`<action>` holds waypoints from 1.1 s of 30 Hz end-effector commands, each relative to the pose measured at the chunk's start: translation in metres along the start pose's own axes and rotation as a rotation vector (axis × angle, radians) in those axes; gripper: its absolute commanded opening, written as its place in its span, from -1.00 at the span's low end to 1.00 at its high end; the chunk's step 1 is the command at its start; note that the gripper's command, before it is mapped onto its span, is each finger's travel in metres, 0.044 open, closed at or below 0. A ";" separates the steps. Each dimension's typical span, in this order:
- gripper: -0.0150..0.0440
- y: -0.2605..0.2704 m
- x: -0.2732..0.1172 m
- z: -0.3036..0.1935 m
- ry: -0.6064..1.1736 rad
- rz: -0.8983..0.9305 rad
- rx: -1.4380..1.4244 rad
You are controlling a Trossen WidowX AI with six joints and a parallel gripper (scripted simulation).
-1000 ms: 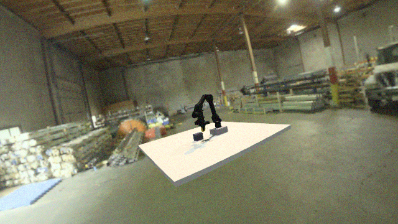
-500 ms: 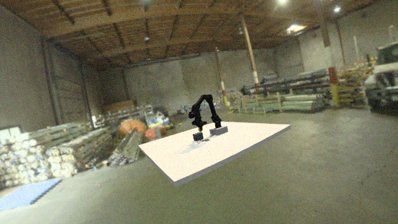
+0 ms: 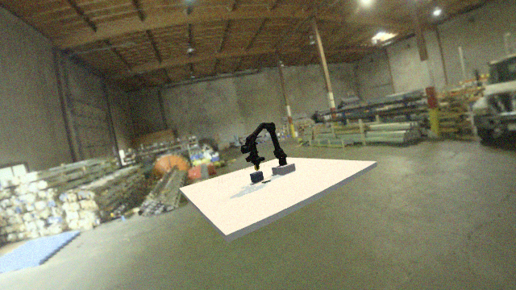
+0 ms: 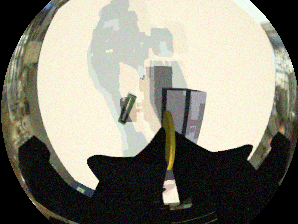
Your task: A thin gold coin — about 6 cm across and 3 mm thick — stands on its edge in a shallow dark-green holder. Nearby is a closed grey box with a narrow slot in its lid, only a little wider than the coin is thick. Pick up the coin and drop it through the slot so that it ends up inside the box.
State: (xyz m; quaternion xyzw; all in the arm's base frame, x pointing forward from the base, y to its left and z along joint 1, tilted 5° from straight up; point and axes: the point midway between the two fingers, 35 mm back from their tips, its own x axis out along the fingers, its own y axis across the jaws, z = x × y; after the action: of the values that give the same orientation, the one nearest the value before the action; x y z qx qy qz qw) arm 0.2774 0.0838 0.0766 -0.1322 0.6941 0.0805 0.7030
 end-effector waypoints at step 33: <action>-0.49 -0.036 -0.002 -0.004 0.000 -0.005 -0.005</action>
State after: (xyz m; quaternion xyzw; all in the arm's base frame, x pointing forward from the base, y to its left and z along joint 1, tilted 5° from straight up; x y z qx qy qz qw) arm 0.2842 0.0501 0.0798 -0.1335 0.6945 0.0783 0.7026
